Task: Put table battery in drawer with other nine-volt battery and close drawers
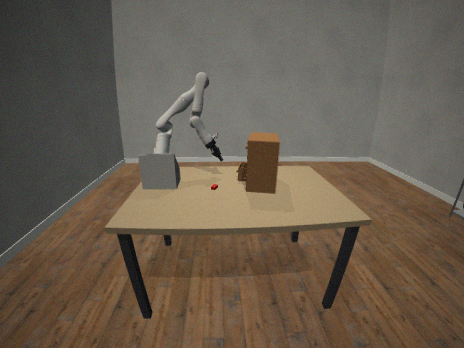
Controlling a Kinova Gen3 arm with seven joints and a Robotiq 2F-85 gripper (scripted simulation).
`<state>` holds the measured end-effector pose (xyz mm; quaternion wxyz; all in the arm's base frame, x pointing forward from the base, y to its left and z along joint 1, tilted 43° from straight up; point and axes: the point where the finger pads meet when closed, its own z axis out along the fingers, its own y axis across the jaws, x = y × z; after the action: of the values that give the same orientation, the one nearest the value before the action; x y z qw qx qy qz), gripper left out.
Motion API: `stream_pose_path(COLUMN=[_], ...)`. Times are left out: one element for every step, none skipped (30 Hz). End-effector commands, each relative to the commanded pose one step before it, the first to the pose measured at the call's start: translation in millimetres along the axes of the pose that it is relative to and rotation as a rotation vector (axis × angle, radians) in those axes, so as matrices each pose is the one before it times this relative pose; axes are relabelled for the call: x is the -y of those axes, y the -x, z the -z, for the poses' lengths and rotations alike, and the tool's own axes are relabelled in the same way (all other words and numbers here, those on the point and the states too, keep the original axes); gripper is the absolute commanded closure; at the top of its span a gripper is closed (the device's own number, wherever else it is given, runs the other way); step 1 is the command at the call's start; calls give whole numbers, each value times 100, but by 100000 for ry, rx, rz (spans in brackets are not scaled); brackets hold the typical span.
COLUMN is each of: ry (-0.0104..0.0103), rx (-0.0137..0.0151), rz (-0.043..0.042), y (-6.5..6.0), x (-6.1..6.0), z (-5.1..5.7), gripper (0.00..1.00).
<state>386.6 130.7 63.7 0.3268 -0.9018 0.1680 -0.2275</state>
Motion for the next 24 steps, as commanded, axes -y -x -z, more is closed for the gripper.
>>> stream_pose_path(ry=[-249,0,1,1,0,0,0,-1,0,0,0,0,0,0,0,0,1,0,-1,1,0,0,0,1], rx=[1022,0,0,0,0,0,0,0,0,0,0,0,0,0,0,0,0,0,0,0,0,0,0,0], rz=[-70,0,1,1,0,0,0,0,0,0,0,0,0,0,0,0,1,0,-1,1,0,0,0,1], y=[359,-47,-51,-55,-59,-62,-65,-67,-68,-68,0,0,-66,-62,-58,-53,-47,-42,-36,-29,-24,-18,-13,-8], x=[66,0,0,0,0,0,0,0,0,0,0,0,0,0,0,0,-1,0,0,0,0,0,0,0], z=[-954,-368,-402,-433,-462,-487,-507,-522,-532,-535,0,0,-523,-491,-454,-414,-371,-325,-278,-232,-186,-142,-101,-65], gripper=[100,100,100,100,100,100,100,100,100,100,100,100,100,100,100,100,100,100,100,100,100,100,100,100])
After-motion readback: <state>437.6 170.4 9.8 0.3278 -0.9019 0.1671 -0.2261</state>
